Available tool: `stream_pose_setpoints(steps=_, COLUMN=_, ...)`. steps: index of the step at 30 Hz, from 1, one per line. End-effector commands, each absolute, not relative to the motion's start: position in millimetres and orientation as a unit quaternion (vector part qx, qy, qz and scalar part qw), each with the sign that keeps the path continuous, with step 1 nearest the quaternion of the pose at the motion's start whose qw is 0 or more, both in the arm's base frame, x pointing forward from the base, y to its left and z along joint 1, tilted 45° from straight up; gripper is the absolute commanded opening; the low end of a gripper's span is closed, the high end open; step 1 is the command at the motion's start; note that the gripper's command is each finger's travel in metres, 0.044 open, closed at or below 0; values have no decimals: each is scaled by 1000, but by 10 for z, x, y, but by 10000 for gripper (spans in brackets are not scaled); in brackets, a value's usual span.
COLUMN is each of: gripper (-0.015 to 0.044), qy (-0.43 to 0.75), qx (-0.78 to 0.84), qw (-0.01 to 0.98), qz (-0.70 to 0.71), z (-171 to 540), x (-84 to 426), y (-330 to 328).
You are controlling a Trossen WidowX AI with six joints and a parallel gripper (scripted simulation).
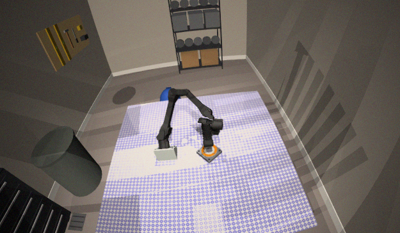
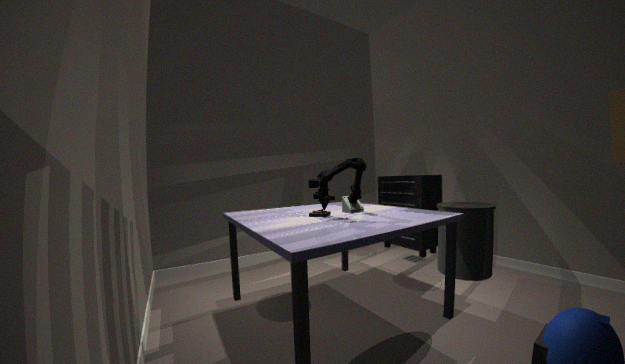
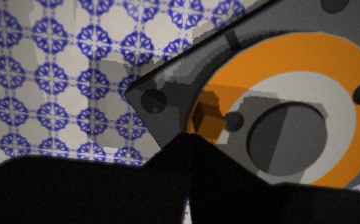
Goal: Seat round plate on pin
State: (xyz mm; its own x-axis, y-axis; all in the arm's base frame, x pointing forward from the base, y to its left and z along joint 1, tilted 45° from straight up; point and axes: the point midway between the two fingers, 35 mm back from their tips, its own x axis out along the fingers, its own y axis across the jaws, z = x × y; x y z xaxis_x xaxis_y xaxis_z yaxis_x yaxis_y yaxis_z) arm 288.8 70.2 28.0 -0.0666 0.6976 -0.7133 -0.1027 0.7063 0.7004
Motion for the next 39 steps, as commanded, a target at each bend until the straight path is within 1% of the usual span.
stream_pose_setpoints(steps=1, gripper=0, qy=662, qx=229, qw=642, qz=311, z=277, x=2942, y=719)
stream_pose_setpoints(steps=15, gripper=0, qy=662, qx=229, qw=643, qz=311, z=260, x=3110, y=705)
stream_pose_setpoints(steps=35, gripper=0, qy=662, qx=228, qw=643, qz=311, z=215, x=3216, y=677)
stream_pose_setpoints(steps=39, gripper=0, qy=662, qx=228, qw=643, qz=310, z=302, x=3230, y=589)
